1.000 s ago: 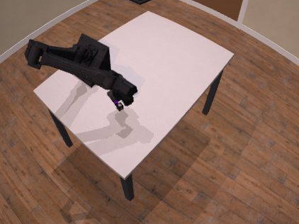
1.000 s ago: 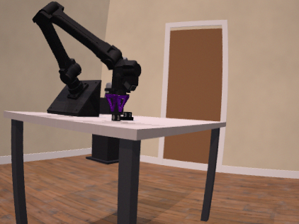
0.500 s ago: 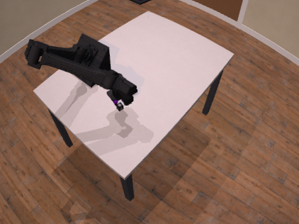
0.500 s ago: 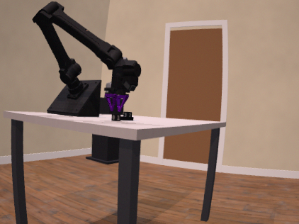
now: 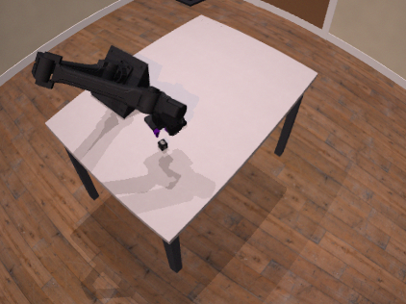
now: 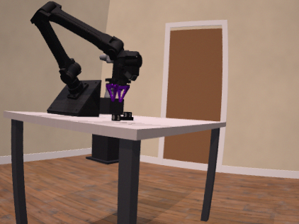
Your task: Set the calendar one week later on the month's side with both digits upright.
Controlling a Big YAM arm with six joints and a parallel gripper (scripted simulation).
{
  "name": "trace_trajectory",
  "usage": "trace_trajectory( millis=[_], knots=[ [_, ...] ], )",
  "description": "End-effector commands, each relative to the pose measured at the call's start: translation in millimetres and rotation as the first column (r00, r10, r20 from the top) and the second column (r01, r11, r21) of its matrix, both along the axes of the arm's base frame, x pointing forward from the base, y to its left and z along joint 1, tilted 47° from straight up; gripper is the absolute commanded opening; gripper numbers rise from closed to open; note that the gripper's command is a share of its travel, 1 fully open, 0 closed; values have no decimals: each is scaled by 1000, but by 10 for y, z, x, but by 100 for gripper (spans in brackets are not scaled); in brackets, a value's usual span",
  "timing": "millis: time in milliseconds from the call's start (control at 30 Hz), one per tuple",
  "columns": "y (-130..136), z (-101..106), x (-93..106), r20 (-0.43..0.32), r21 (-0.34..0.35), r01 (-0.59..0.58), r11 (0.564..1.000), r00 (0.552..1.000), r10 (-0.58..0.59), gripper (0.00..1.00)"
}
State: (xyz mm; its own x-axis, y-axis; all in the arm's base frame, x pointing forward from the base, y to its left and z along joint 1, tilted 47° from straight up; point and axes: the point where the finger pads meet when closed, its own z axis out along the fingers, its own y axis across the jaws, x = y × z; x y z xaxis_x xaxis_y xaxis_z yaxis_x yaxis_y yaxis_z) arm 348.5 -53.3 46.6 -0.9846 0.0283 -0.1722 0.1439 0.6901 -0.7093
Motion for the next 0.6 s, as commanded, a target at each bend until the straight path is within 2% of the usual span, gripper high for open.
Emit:
trace_trajectory(
  millis=[0, 133, 200, 233, 567],
  knots=[
    [159, 176, 192, 64, 14, -1, 1000, 998, 0, 44],
    [155, 172, 191, 63, 13, 0, 1000, 998, -1, 44],
    [154, 169, 187, 90, 15, -8, 1000, 996, 7, 44],
    [125, 99, 78, 58, 4, -31, 1000, 998, 30, 44],
    [121, 97, 60, 207, -49, -178, 983, 961, 184, 44]
  ],
)
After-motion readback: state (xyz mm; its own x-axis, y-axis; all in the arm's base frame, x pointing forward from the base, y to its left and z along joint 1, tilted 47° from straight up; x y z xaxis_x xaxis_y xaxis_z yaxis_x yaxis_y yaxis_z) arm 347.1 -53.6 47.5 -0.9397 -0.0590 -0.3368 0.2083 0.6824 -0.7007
